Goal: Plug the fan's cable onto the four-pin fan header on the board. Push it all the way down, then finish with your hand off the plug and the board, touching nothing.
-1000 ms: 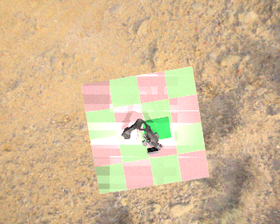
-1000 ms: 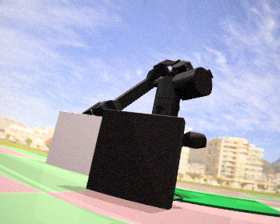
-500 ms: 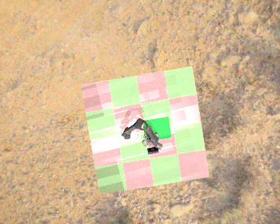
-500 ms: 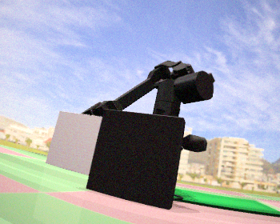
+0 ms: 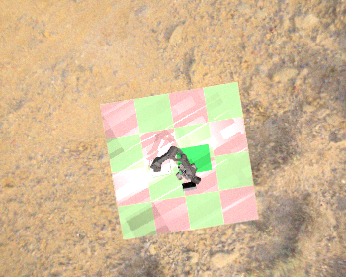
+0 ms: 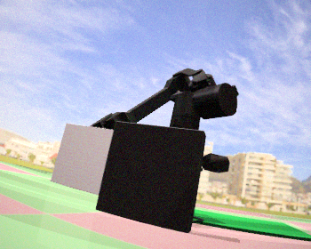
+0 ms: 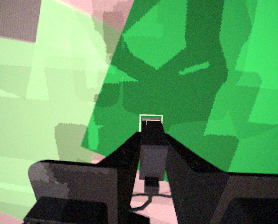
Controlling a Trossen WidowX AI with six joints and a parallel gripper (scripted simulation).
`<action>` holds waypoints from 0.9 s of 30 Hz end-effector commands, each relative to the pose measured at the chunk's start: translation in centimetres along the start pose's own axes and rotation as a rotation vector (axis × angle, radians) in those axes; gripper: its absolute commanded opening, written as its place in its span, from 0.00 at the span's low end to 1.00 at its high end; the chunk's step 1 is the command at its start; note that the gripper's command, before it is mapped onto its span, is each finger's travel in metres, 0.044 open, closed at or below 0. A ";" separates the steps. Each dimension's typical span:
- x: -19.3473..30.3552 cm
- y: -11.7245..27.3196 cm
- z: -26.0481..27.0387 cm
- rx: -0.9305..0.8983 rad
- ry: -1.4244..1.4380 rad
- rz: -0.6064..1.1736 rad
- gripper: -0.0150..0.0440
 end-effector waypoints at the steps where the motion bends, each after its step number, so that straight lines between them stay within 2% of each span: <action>1: 0.0 -0.4 -0.9 0.030 0.018 0.000 0.25; 2: 0.0 -0.4 -0.9 0.030 0.018 0.000 0.25; 12: 0.0 0.0 0.0 0.000 -0.003 0.000 0.69; 15: 0.0 0.3 0.0 0.001 -0.002 0.000 0.69; 19: 0.1 5.2 0.3 0.027 0.017 0.002 0.69; 25: -0.1 5.5 0.3 0.028 0.018 0.002 0.69; 27: -1.6 5.7 0.1 0.028 0.017 0.003 0.69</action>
Point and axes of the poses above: the point midway between the two fingers, 35 mm back from their tips, its own y axis back along the fingers, its own z axis across the jaws, x = y × z, the point moved 5 cm from there along y, back along the fingers, and after that the axes turned 4 degrees about -y, right-handed, at the moved point
